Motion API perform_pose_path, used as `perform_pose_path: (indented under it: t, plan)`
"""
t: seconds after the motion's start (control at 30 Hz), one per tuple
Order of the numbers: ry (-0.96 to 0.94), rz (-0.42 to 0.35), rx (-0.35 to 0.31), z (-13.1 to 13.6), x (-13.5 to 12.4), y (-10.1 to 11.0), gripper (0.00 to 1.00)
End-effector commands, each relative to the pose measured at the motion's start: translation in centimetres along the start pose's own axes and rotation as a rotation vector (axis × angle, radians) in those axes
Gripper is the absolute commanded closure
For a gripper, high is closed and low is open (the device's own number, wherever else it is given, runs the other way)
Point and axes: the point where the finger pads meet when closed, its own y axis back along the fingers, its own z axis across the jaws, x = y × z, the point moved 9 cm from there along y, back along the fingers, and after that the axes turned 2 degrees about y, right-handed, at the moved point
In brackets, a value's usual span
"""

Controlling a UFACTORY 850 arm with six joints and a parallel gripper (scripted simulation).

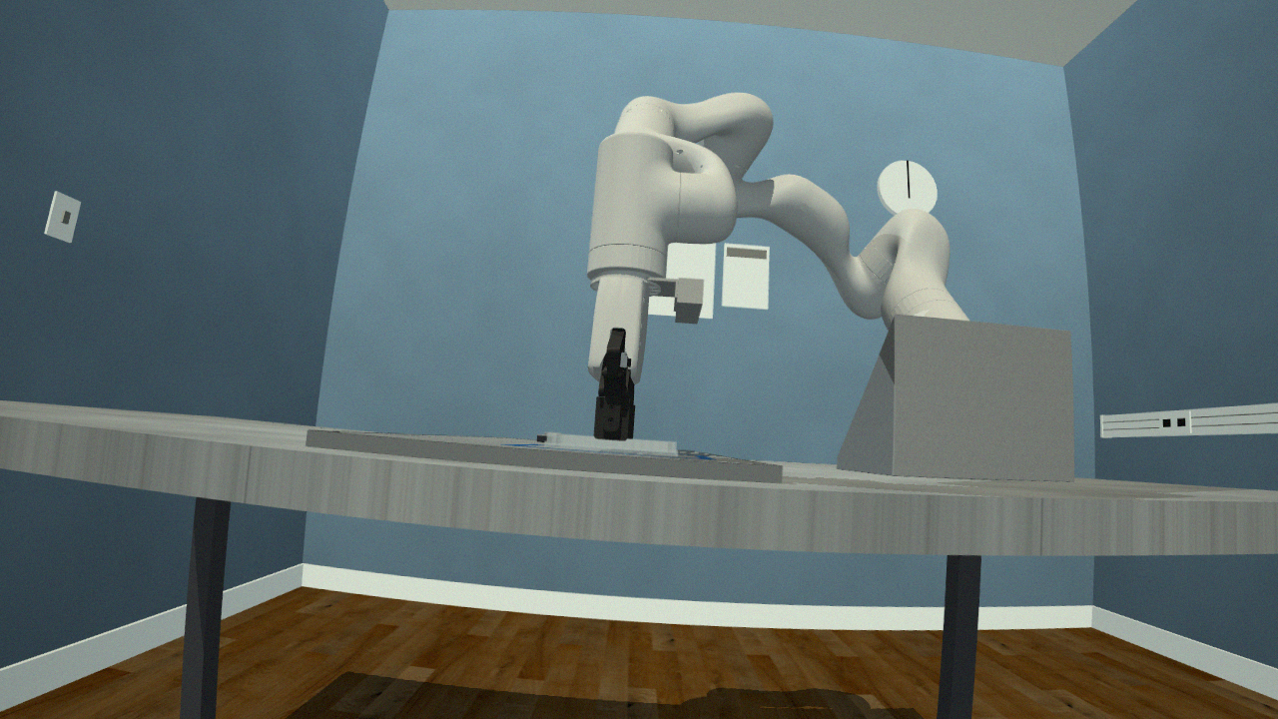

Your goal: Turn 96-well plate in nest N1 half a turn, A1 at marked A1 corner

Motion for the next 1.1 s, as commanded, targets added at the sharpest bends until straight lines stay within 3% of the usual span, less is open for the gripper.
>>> perform_pose_path:
  t: [0.0, 0.63, 0.67, 1.07]
  plan:
    - [0.000, -0.001, -0.001, 0.02, -0.06, -0.18, 0.00]
    - [0.000, -0.001, -0.001, 0.02, -0.06, -0.25, 0.00]
    - [0.000, -0.001, -0.001, 0.02, -0.06, -0.19, 1.00]
    - [0.000, -0.001, -0.001, 0.02, -0.05, -0.20, 1.00]
